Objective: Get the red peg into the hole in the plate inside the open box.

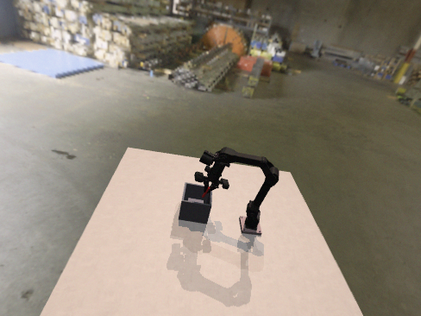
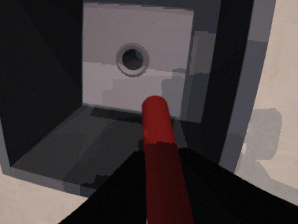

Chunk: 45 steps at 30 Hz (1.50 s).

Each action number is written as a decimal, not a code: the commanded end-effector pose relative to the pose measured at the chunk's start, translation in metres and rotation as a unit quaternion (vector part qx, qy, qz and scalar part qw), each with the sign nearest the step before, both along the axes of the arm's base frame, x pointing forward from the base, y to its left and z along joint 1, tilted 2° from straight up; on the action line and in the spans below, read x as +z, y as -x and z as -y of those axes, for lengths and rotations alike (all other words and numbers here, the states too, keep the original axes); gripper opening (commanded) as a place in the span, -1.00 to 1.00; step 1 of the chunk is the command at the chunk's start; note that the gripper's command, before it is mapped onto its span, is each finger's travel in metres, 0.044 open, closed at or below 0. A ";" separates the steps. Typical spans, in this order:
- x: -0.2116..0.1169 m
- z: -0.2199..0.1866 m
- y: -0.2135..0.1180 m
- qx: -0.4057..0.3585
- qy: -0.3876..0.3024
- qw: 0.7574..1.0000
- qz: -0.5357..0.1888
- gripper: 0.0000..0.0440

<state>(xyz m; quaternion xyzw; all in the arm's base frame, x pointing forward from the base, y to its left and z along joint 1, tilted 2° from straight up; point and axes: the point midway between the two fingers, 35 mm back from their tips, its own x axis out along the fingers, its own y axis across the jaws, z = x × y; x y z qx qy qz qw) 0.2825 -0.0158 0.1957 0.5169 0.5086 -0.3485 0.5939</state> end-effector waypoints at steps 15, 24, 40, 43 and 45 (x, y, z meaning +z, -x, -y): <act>-0.048 0.011 -0.027 0.020 -0.026 0.999 -0.030 -1.00; -0.070 0.008 -0.039 0.043 -0.036 0.998 -0.034 -1.00; -0.105 0.004 -0.046 0.084 -0.035 0.994 -0.051 -0.38; -0.102 0.006 -0.046 0.083 -0.042 0.994 -0.058 -0.37; -0.099 0.007 -0.048 0.083 -0.050 0.994 -0.054 -0.38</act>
